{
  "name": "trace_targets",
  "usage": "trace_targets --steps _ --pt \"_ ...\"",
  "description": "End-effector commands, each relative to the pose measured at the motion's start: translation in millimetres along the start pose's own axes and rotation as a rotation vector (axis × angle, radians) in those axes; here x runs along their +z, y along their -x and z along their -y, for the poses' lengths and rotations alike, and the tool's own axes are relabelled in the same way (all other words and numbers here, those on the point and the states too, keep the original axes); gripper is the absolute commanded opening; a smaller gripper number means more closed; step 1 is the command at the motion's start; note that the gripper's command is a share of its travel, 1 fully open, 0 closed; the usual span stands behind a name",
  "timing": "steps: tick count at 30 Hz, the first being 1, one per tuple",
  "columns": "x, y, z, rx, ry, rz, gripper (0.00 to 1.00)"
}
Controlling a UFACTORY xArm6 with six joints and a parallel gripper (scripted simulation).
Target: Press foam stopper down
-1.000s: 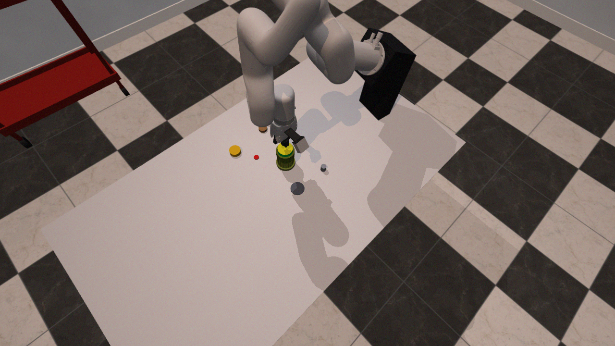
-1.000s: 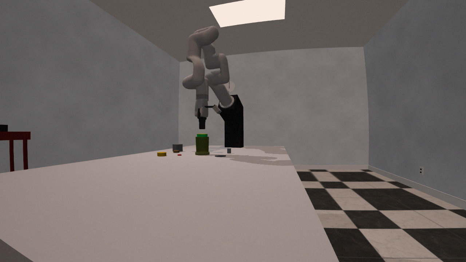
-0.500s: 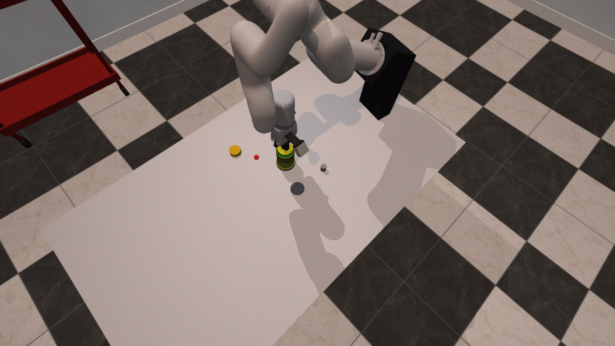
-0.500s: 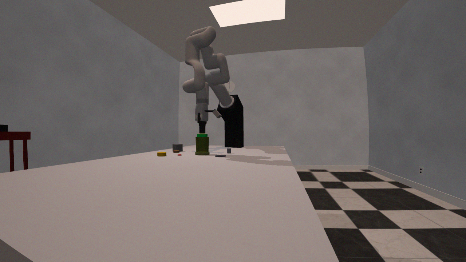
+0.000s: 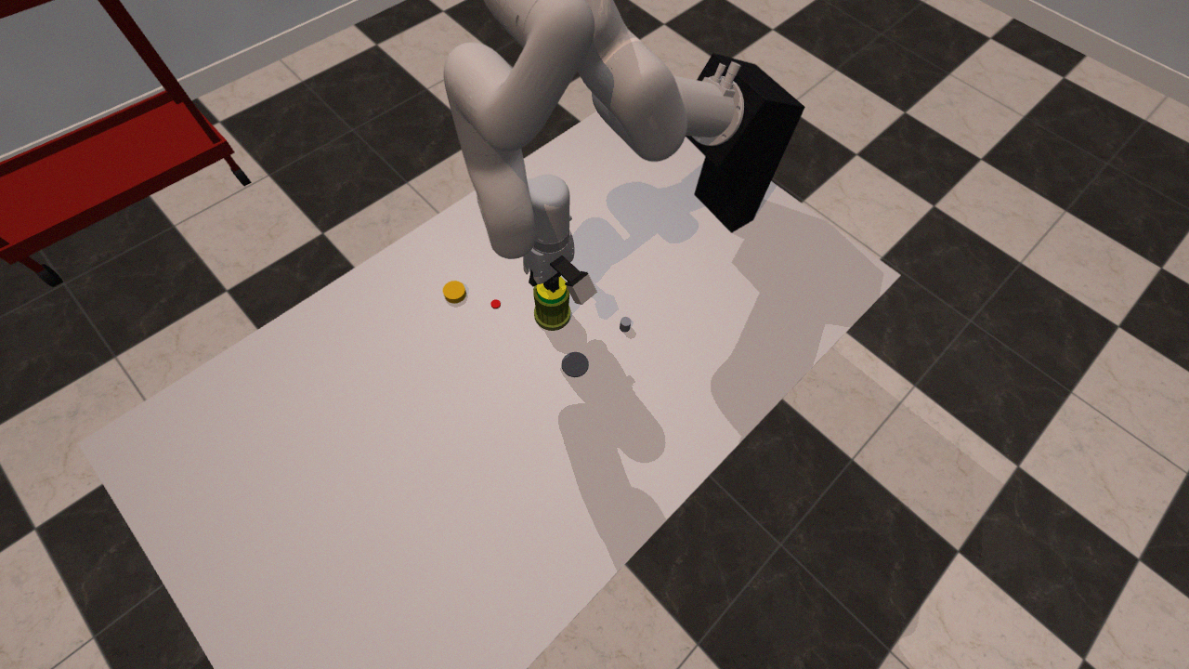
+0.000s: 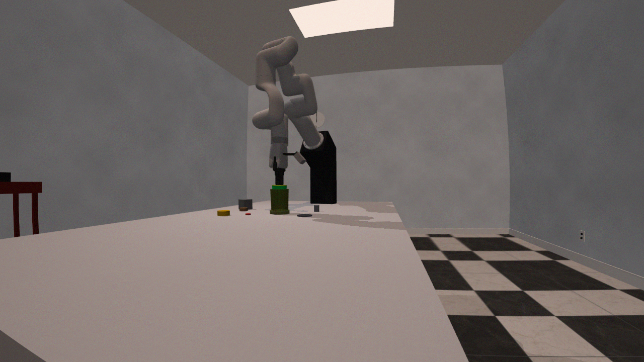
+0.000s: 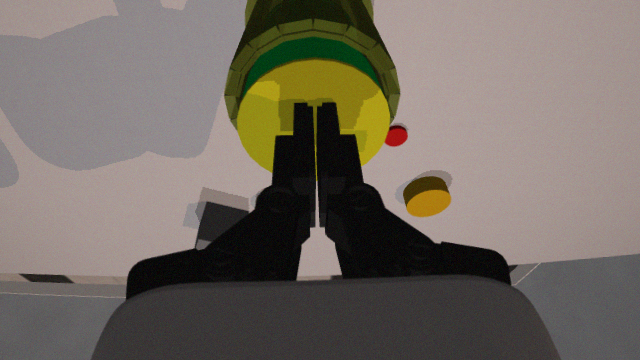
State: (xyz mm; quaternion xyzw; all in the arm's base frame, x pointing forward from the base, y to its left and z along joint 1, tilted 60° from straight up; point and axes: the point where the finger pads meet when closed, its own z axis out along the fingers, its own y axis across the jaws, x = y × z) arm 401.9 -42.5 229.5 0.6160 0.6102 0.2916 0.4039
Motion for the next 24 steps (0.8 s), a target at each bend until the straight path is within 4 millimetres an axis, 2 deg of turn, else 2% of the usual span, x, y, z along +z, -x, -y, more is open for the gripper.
trace_targets --steps 1,24 --pt "0.5 0.0 -0.5 0.0 0.001 0.0 0.0" --pt "10.2 0.0 -0.5 0.0 0.001 0.0 0.0"
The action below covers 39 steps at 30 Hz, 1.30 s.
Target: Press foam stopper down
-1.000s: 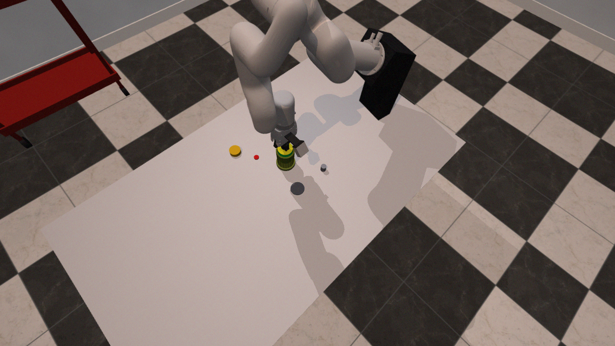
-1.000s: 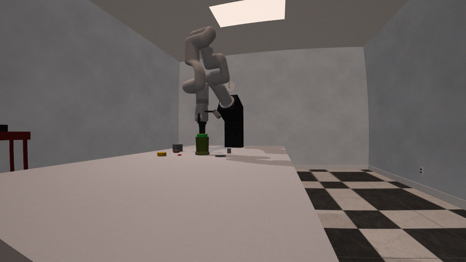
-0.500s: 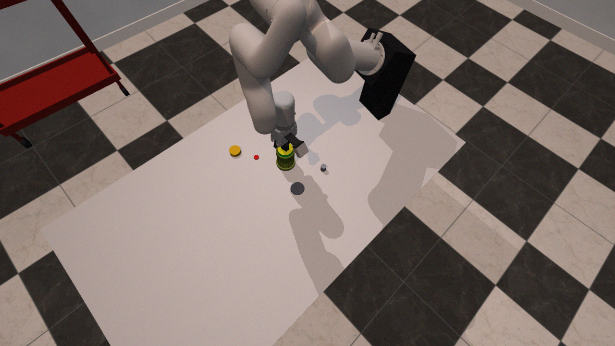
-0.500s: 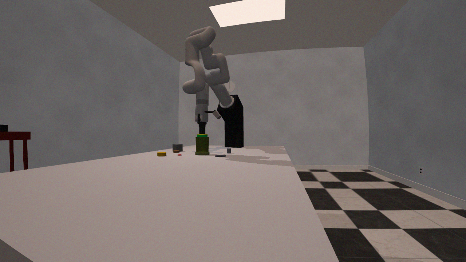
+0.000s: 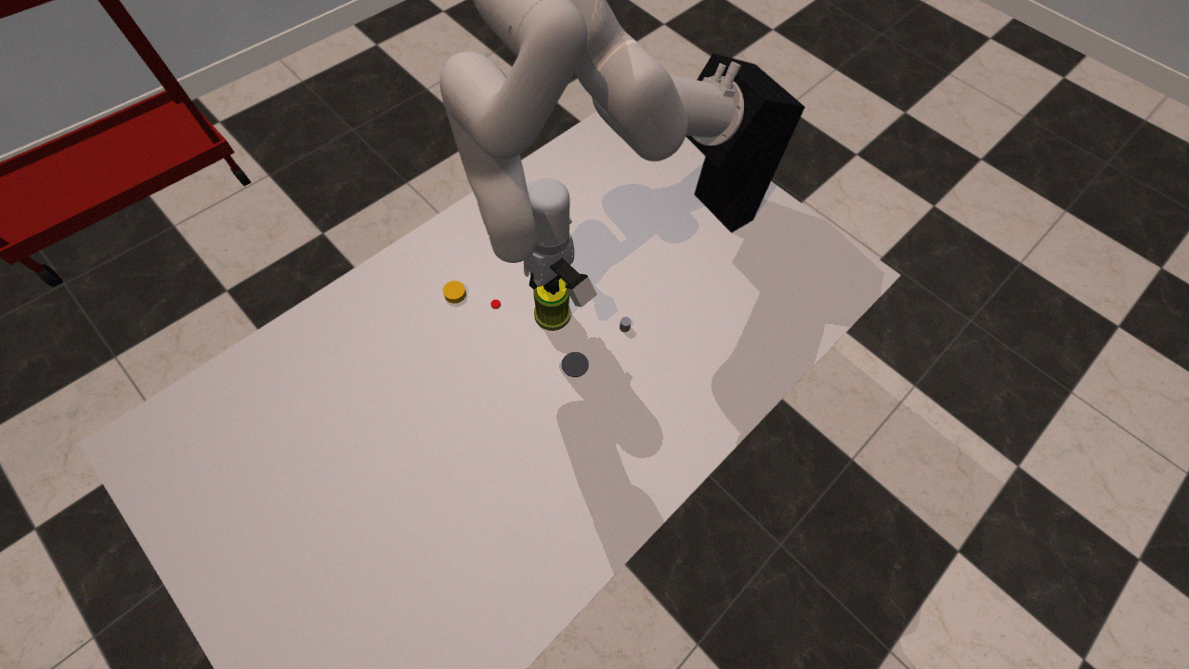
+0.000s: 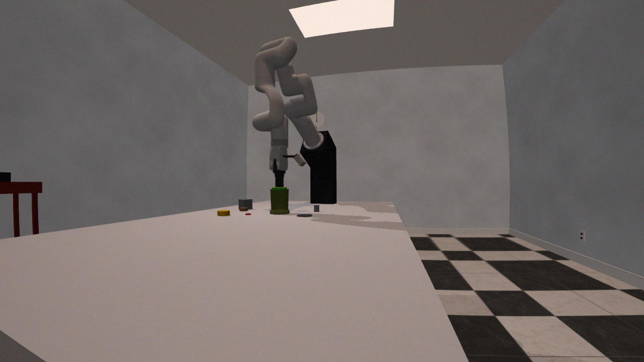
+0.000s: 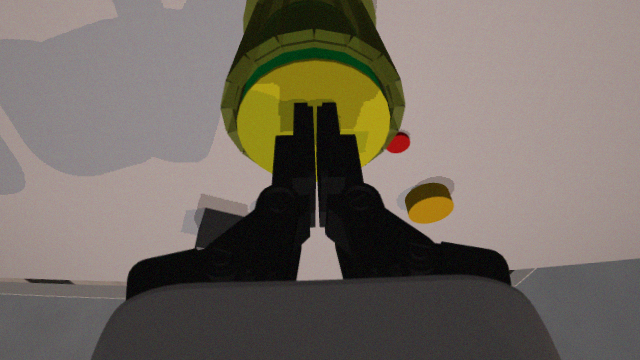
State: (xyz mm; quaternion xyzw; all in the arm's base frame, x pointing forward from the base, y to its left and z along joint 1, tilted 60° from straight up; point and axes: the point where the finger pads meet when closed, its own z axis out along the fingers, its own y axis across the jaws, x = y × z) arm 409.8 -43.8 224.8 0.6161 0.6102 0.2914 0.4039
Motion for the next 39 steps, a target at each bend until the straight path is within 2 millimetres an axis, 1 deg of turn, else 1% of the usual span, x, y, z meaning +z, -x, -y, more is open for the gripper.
trace_targets --steps 1,16,39 --pt "1 0 -1 0.0 0.001 0.0 0.0" --pt "9 0 -1 0.0 0.001 0.0 0.0" --pt "13 0 -1 0.0 0.001 0.0 0.0"
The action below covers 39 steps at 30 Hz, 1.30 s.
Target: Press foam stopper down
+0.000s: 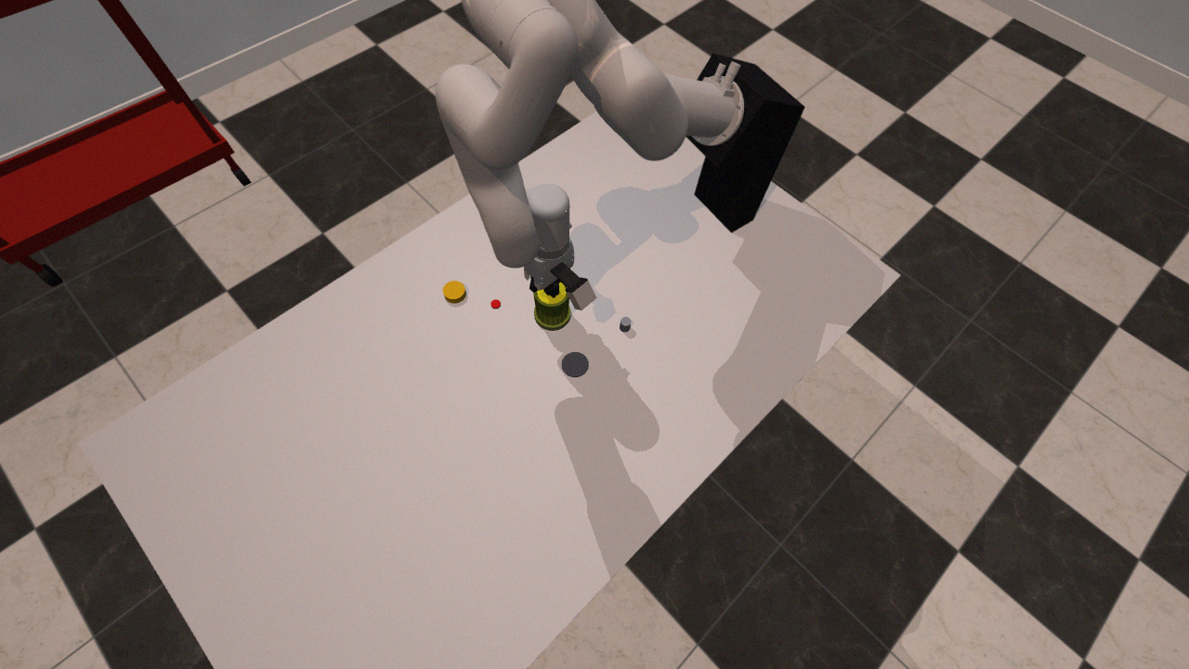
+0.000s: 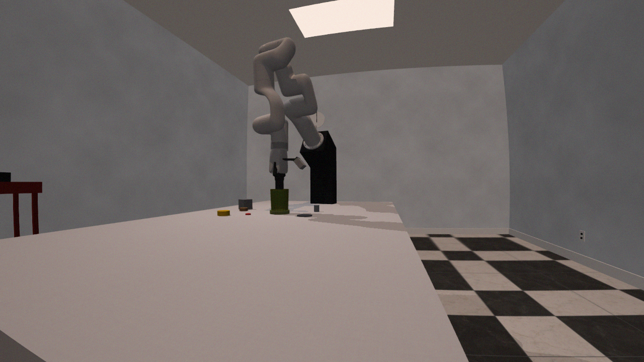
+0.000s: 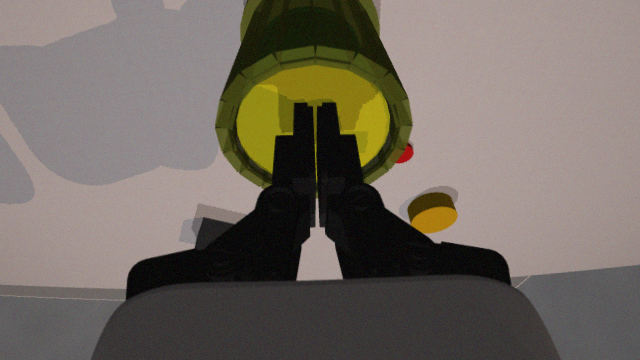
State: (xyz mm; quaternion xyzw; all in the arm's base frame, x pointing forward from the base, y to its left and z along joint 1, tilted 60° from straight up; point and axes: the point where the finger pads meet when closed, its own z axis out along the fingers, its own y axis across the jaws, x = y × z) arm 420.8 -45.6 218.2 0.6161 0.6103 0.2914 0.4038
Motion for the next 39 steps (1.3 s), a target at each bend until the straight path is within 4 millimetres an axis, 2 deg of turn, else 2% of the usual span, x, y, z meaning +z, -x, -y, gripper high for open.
trace_targets --steps 1,18,39 --pt "0 0 -1 0.0 0.001 0.0 0.0" --pt "-3 0 -1 0.0 0.001 0.0 0.0" --pt "-49 0 -1 0.0 0.001 0.0 0.0"
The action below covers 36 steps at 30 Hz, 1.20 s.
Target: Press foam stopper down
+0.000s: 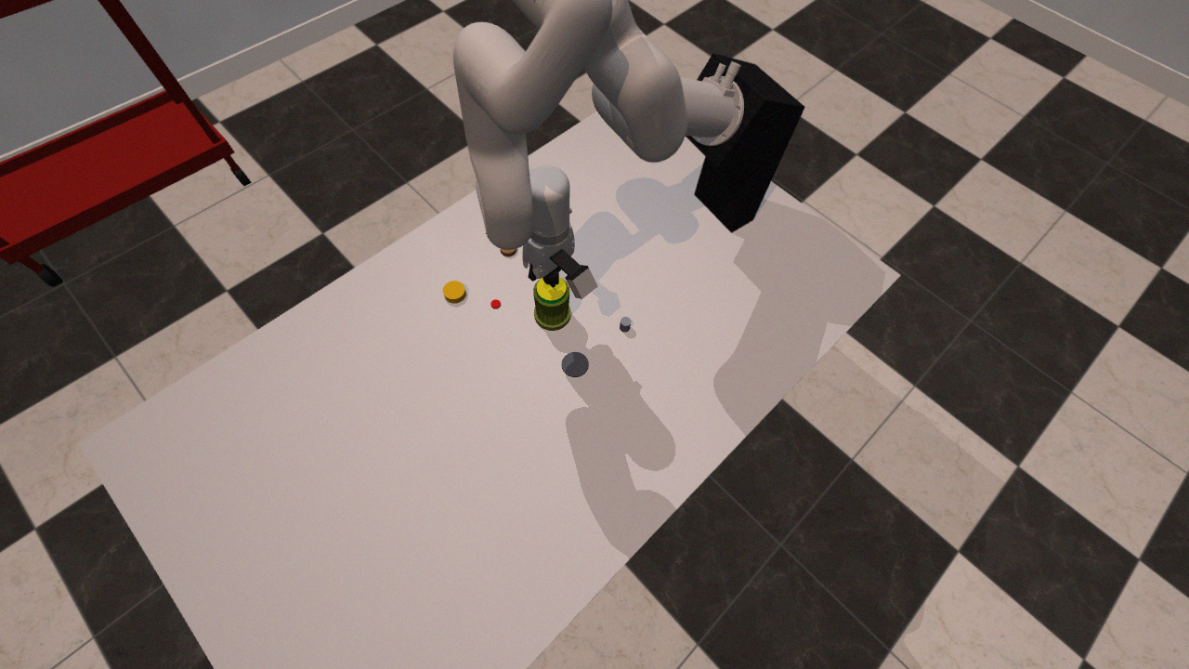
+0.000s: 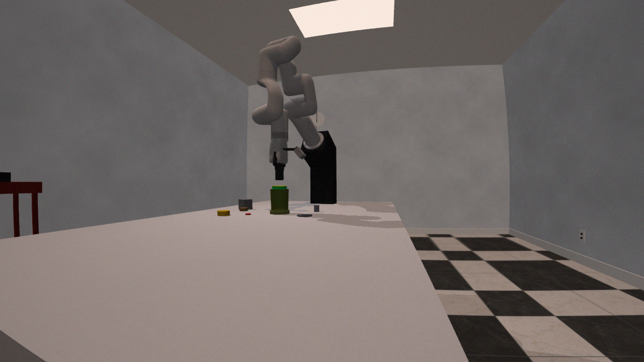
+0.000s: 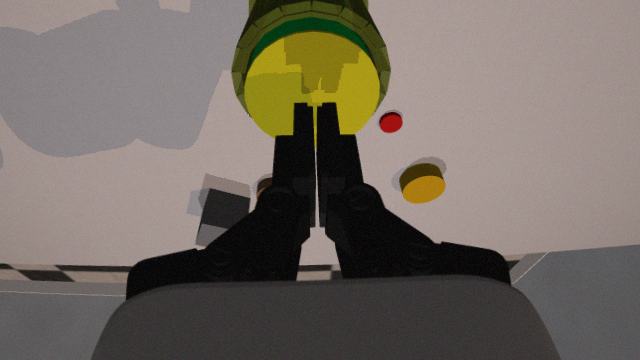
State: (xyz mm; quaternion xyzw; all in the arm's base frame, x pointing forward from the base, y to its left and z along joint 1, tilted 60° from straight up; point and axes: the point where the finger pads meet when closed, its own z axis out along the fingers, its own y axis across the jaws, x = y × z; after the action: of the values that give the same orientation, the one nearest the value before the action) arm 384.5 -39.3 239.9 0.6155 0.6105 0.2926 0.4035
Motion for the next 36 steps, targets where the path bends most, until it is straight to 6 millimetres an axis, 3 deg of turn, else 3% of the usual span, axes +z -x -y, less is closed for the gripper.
trace_targets --steps 1,36 --pt "-7.2 0.2 -0.4 0.0 0.0 0.002 0.0" --pt "-4.1 0.1 -0.4 0.0 0.0 0.002 0.0"
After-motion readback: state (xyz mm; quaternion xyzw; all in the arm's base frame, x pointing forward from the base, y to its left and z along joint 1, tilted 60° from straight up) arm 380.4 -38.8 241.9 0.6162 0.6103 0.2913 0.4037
